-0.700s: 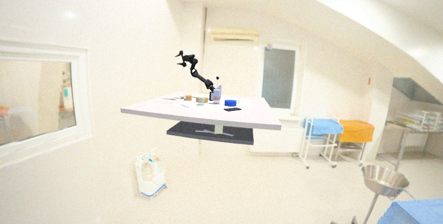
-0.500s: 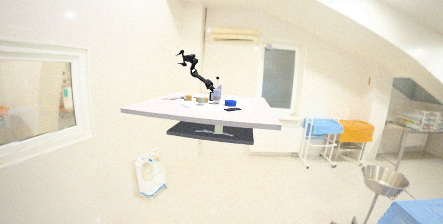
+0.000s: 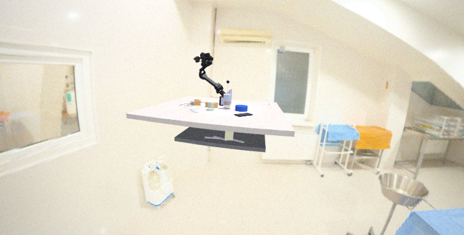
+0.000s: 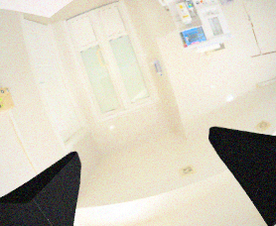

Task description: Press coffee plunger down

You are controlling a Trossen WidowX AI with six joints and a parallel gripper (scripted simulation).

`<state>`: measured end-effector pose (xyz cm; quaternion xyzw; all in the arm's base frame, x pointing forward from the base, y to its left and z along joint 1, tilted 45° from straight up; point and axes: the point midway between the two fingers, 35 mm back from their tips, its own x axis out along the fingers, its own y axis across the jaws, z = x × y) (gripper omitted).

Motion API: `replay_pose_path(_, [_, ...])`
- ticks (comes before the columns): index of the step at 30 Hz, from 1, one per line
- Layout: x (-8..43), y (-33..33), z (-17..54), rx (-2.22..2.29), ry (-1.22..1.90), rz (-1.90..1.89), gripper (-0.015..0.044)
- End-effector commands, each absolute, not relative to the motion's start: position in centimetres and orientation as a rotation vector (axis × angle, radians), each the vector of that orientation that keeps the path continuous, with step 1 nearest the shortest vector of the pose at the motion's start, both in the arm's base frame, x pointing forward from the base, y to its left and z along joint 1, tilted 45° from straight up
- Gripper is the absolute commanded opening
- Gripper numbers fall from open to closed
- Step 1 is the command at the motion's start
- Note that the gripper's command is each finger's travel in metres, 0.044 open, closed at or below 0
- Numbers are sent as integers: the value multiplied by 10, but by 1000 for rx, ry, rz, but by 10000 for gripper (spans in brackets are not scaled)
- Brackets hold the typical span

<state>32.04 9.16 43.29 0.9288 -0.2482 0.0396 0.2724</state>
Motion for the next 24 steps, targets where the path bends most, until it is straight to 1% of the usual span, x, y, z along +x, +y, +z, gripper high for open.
replay_pose_path(1, [336,141,376,1930,-360,-143,440])
replay_pose_path(6, [335,173,324,1403,-117,-255,440])
replay_pose_path(11, [323,198,270,848,117,-279,440])
replay_pose_path(18, [290,216,200,35,404,-200,440])
replay_pose_path(24, [253,212,151,-693,609,-55,440])
